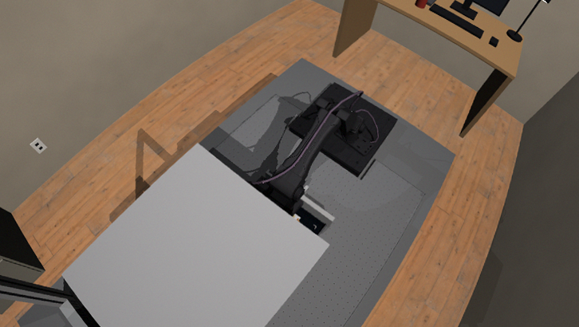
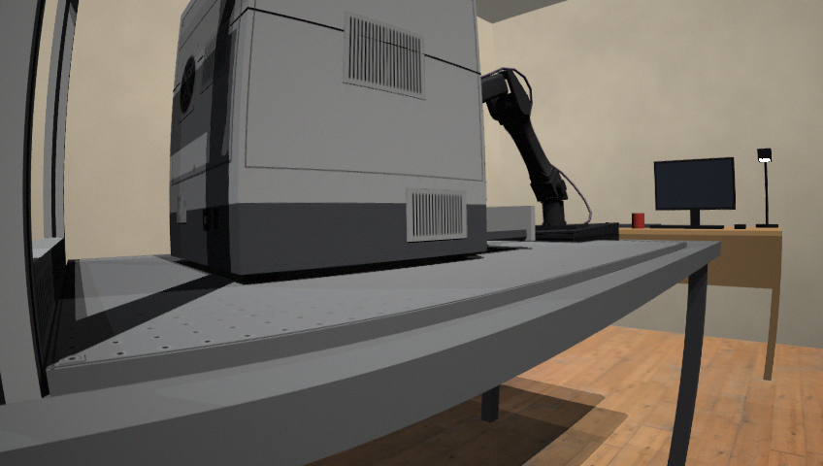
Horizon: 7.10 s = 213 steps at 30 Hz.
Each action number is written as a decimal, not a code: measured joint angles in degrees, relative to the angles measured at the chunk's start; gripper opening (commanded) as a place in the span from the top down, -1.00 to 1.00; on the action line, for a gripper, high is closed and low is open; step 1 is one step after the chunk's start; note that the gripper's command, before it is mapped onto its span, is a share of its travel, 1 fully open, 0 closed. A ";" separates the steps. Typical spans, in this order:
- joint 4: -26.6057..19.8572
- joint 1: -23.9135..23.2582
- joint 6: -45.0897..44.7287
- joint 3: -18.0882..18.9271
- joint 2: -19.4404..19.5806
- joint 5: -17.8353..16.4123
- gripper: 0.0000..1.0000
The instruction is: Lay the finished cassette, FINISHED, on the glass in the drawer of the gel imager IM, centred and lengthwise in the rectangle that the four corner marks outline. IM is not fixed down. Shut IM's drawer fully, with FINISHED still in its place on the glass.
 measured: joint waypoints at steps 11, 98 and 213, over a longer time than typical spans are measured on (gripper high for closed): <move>0.61 0.00 0.00 -0.48 0.24 0.00 1.00; 5.22 0.00 -0.17 -2.27 -0.59 0.00 -0.83; 0.09 0.00 -0.24 1.18 -3.50 0.00 -0.83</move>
